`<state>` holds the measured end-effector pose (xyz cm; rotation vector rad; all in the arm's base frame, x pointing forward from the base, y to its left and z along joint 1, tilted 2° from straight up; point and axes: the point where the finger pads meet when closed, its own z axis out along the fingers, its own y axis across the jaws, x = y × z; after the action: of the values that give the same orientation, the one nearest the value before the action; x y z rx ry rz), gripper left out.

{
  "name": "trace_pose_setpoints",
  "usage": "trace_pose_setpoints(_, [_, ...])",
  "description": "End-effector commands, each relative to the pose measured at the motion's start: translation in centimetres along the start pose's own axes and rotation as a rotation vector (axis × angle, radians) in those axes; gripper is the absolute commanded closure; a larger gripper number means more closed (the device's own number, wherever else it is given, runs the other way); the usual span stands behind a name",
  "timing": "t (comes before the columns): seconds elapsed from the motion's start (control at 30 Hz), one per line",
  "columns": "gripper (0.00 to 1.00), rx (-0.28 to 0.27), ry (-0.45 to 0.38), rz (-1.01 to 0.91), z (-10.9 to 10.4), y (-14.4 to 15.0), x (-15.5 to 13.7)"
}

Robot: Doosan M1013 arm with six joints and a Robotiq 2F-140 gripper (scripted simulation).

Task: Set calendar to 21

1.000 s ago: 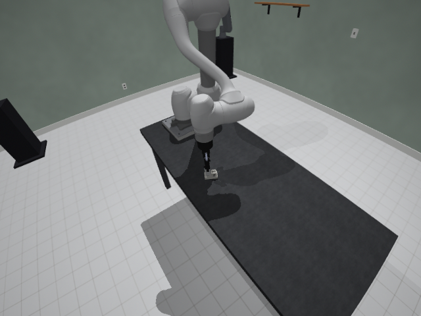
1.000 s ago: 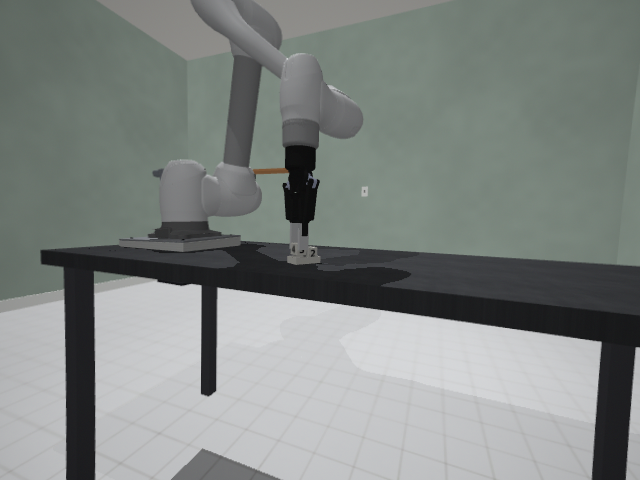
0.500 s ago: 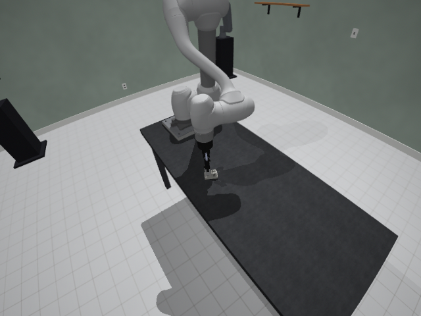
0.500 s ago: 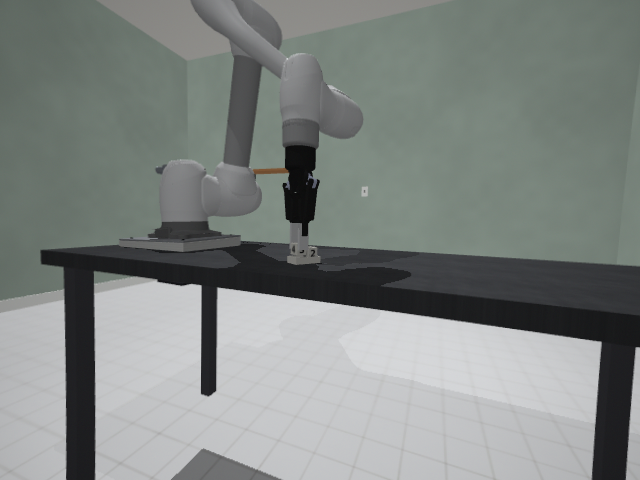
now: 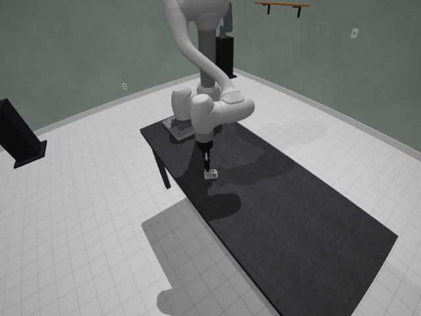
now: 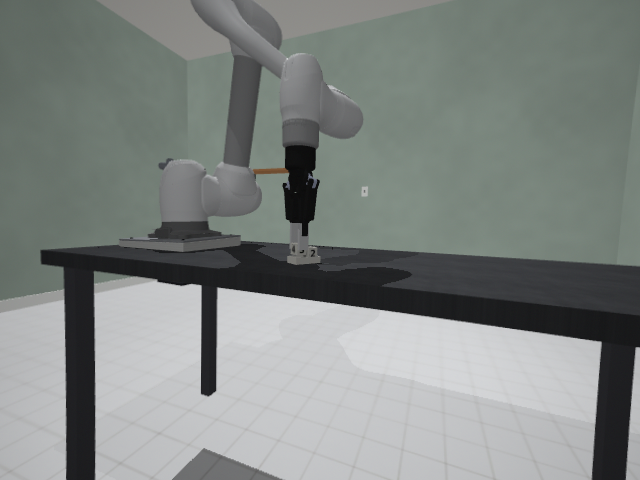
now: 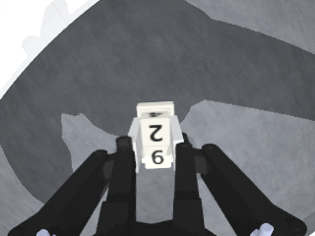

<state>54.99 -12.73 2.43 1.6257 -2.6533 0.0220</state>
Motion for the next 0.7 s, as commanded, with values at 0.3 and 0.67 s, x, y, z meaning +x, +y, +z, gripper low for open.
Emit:
trace_pose_setpoints(0.3, [0.76,-0.004,0.005,-0.001,0.42,0.31,0.09])
trace_pose_setpoints(0.67, [0.76,-0.004,0.005,-0.001,0.85,0.31,0.10])
